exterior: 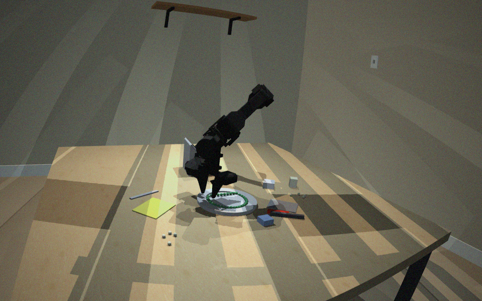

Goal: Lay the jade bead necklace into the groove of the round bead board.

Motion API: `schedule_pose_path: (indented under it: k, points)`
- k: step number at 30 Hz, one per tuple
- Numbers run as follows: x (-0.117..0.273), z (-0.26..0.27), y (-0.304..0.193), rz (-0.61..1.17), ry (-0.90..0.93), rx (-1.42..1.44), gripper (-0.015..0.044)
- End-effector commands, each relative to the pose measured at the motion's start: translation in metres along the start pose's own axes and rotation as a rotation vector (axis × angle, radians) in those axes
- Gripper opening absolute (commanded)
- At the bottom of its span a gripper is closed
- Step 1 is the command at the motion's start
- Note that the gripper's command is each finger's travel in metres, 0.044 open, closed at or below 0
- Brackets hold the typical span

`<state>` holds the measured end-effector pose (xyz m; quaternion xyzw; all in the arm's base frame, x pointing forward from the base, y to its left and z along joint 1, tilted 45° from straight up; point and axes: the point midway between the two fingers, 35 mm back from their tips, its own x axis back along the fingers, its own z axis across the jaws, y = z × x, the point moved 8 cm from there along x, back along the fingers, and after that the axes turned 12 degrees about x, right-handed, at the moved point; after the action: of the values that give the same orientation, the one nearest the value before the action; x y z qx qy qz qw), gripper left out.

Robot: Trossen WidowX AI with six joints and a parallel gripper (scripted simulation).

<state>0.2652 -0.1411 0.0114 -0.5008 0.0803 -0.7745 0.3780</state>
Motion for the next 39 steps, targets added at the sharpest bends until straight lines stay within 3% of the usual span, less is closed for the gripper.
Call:
schedule_pose_path:
  k: [1,6,25,28,37,39]
  points:
    - [0.0,0.0,0.0,-0.001,0.0,0.0,0.0315]
    - [0.002,-0.001,-0.001,0.006,-0.001,-0.006,0.044]
    - [0.007,-0.001,0.0,0.007,-0.002,-0.008,0.044]
    - [0.01,0.005,-0.006,0.007,-0.001,0.155,0.0361]
    - [0.024,0.035,-0.041,0.008,0.001,1.139,0.0125]
    - [0.027,0.041,-0.05,0.008,0.002,1.358,0.012]
